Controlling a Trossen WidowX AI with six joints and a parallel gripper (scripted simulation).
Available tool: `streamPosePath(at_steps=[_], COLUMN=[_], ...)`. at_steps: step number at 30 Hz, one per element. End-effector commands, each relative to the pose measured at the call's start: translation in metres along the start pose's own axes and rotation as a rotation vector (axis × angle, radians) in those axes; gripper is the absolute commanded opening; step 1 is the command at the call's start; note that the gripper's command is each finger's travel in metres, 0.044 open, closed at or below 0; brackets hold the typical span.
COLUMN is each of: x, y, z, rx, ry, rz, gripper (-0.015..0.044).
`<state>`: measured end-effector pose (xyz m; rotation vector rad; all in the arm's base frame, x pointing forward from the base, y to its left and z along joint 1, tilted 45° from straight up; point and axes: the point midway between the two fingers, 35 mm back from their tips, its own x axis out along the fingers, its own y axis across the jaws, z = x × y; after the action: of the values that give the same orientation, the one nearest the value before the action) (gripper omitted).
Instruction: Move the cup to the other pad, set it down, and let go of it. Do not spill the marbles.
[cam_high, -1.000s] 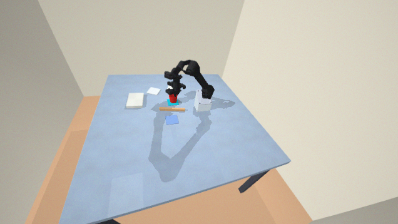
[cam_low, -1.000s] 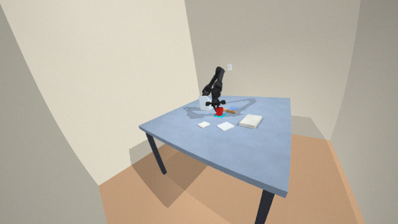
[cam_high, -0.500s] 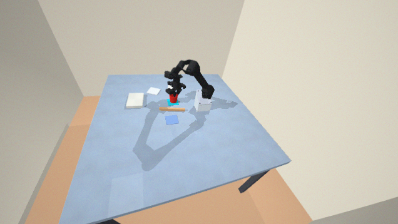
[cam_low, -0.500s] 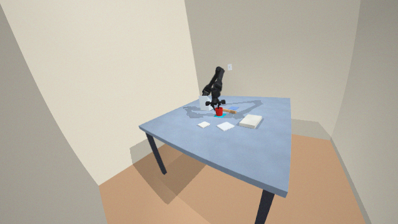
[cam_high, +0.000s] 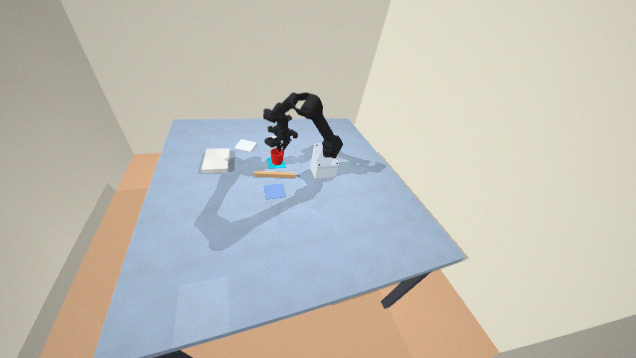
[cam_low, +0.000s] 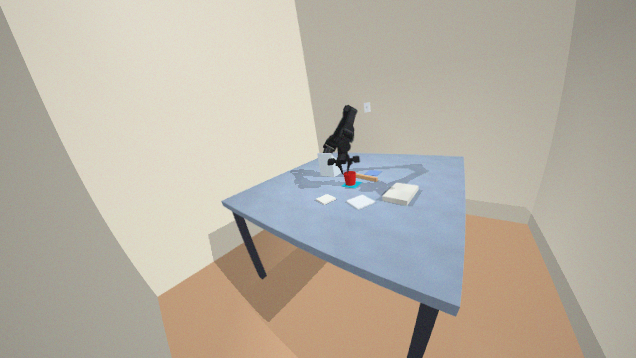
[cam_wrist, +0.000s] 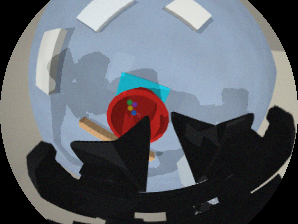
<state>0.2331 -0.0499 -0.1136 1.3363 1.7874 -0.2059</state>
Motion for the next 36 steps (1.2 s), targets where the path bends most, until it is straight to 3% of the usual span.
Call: streamPosePath(at_steps=[1,14,26,36], x=[-0.011,-0.026,-0.029,-0.082], y=[0.001,-0.002,-0.002,-0.004], z=[0.001,-0.002,-0.001,-0.003], rx=[-0.011,-0.008,0.001,-0.007], ry=[-0.011,-0.009,-0.003,-0.010], rz=[0.000,0.001,0.002,-0.001], gripper=[0.0128,0.0128,0.0440,0.0440])
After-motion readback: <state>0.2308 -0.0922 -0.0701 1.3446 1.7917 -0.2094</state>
